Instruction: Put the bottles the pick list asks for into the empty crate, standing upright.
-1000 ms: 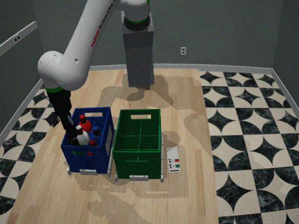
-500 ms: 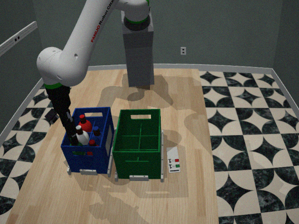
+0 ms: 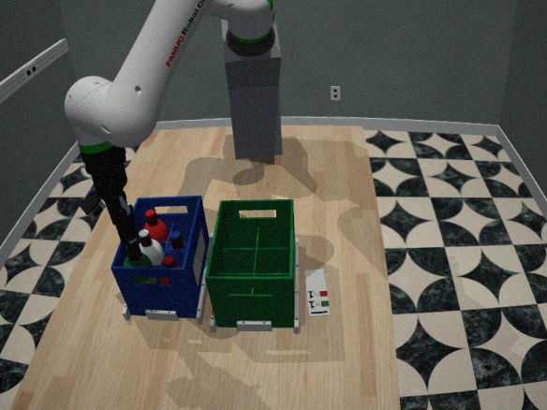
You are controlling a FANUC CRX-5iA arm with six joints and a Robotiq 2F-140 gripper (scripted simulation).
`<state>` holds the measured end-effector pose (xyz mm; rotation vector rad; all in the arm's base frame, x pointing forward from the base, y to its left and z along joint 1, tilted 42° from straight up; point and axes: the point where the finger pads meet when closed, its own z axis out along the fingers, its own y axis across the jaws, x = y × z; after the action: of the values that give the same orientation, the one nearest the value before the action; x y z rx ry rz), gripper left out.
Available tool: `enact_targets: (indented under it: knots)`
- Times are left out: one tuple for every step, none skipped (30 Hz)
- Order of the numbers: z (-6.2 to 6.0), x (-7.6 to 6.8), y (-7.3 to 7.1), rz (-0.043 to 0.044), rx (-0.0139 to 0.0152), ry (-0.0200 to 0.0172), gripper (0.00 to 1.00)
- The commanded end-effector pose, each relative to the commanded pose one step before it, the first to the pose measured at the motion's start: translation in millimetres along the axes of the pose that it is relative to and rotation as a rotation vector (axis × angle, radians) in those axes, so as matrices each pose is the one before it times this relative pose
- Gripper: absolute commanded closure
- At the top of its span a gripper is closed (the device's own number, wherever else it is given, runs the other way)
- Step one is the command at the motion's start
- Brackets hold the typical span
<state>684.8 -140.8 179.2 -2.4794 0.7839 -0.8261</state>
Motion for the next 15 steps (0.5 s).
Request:
enact_targets:
  knots:
    - [-4.96, 0.90, -0.16, -0.00036, 0.00017, 0.00178, 0.90]
    - [0.00, 0.00, 0.00, 0.00000, 0.00000, 0.00000, 0.90]
    - [0.00, 0.00, 0.00, 0.00000, 0.00000, 0.00000, 0.90]
    - [-1.70, 0.00, 0.00, 0.00000, 0.00001, -0.00001, 0.90]
    - [-1.64, 0.00, 0.00, 0.00000, -0.00001, 0.00001, 0.90]
    - [-1.66, 0.00, 0.00, 0.00000, -0.00001, 0.00000, 0.90]
    - [-1.67, 0.00, 0.00, 0.00000, 0.00000, 0.00000, 0.90]
    - [-1.67, 0.00, 0.00, 0.00000, 0.00000, 0.00000, 0.90]
    - [-1.67, 0.00, 0.00, 0.00000, 0.00000, 0.00000, 0.90]
    - [-1.67, 0.00, 0.00, 0.00000, 0.00000, 0.00000, 0.90]
    - [-1.67, 0.00, 0.00, 0.00000, 0.00000, 0.00000, 0.90]
    - [-1.67, 0.00, 0.00, 0.00000, 0.00000, 0.00000, 0.90]
    - [-1.67, 0.00, 0.00, 0.00000, 0.00000, 0.00000, 0.90]
    - [-1.67, 0.00, 0.00, 0.00000, 0.00000, 0.00000, 0.90]
    - [-1.67, 0.00, 0.00, 0.00000, 0.00000, 0.00000, 0.90]
